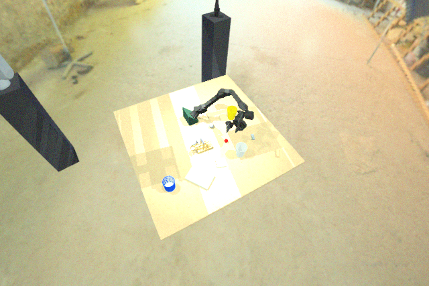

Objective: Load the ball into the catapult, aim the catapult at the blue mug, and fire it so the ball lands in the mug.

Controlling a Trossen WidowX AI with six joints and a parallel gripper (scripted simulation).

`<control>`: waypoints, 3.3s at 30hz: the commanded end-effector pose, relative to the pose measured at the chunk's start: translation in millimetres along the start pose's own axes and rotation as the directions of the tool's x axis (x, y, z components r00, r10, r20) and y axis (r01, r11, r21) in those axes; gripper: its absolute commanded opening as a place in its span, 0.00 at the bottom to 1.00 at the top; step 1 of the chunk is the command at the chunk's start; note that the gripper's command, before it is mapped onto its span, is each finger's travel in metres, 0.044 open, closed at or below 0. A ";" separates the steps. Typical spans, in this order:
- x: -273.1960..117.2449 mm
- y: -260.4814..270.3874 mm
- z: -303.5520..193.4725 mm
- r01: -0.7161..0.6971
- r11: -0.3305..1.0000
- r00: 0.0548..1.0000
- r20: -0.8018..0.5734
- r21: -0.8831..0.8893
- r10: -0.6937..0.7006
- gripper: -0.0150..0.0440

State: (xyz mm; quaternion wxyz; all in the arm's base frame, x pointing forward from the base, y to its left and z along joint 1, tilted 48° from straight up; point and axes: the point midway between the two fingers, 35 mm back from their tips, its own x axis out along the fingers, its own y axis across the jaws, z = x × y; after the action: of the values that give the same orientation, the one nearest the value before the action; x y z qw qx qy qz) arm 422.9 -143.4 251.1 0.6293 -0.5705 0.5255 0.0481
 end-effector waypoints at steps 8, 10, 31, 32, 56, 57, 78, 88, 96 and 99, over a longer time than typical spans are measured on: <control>54.4 60.4 -9.3 -0.276 0.937 0.948 0.099 -0.213 0.302 1.00; 61.4 71.7 -11.0 -0.319 0.916 0.927 0.123 -0.245 0.355 1.00; 95.2 175.2 -25.2 -0.552 0.690 0.503 0.473 -0.468 0.723 1.00; 95.4 178.6 -25.6 -0.555 0.685 0.477 0.494 -0.473 0.727 1.00; 100.1 230.8 -2.3 -0.569 0.692 0.152 0.770 -0.444 0.619 1.00; 100.6 234.6 1.9 -0.569 0.692 0.152 0.770 -0.444 0.619 1.00; 105.3 252.1 24.0 -0.569 0.692 0.152 0.771 -0.444 0.619 1.00; 107.0 262.5 36.3 -0.569 0.692 0.151 0.771 -0.444 0.618 1.00; 107.6 269.5 43.9 -0.568 0.692 0.150 0.772 -0.444 0.618 1.00; 108.1 267.4 41.0 -0.565 0.694 0.154 0.769 -0.447 0.620 0.91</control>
State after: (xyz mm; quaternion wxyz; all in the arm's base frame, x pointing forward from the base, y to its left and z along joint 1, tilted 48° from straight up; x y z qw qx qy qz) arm 319.0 -77.4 -13.5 0.7169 -0.2198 0.2929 0.5933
